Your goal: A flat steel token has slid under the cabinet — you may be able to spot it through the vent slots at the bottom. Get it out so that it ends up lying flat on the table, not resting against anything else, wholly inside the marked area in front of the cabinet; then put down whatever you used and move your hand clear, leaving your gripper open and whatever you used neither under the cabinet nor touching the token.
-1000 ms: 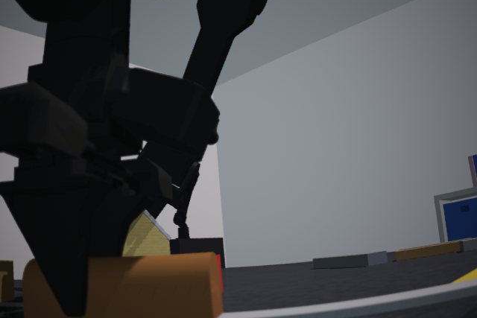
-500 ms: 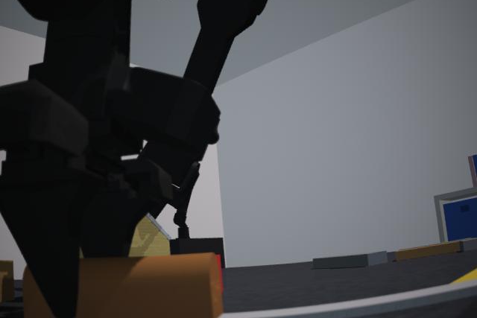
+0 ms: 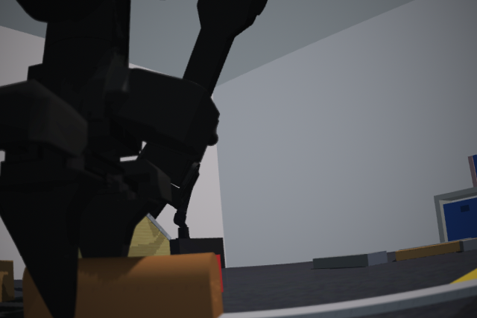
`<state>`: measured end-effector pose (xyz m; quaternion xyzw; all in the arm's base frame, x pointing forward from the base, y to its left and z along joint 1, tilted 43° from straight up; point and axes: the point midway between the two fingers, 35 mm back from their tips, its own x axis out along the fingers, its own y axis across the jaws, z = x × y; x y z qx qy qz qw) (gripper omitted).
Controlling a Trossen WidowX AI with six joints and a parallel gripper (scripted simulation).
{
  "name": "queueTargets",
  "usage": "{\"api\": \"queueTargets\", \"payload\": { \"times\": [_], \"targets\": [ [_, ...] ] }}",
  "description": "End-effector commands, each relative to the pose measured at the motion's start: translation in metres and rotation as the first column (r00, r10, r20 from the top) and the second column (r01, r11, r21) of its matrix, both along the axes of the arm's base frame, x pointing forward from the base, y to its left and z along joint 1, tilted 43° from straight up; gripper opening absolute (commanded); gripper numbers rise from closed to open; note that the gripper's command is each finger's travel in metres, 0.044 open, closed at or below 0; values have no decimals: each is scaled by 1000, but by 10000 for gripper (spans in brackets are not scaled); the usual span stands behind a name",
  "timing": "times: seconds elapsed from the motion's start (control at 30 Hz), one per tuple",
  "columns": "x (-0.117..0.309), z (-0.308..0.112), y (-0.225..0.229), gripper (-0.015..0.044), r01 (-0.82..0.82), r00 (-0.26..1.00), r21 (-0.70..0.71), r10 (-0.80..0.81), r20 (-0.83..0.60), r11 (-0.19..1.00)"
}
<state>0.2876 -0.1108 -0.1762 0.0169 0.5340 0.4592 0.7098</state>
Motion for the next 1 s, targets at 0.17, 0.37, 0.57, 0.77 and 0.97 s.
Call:
{"api": "queueTargets", "payload": {
  "times": [0.17, 0.37, 0.57, 0.77, 0.97],
  "targets": [
    [0, 0, 0, 138, 0, 1000, 0, 0, 0, 1000],
    [0, 0, 0, 79, 0, 1000, 0, 0, 0, 1000],
    [1, 1, 0, 0, 0, 1000, 0, 0, 0, 1000],
    [8, 5, 5, 0, 0, 1000, 0, 0, -3, 1000],
    [17, 10, 11, 0, 0, 1000, 1, 0, -4, 1000]
  ]
}}
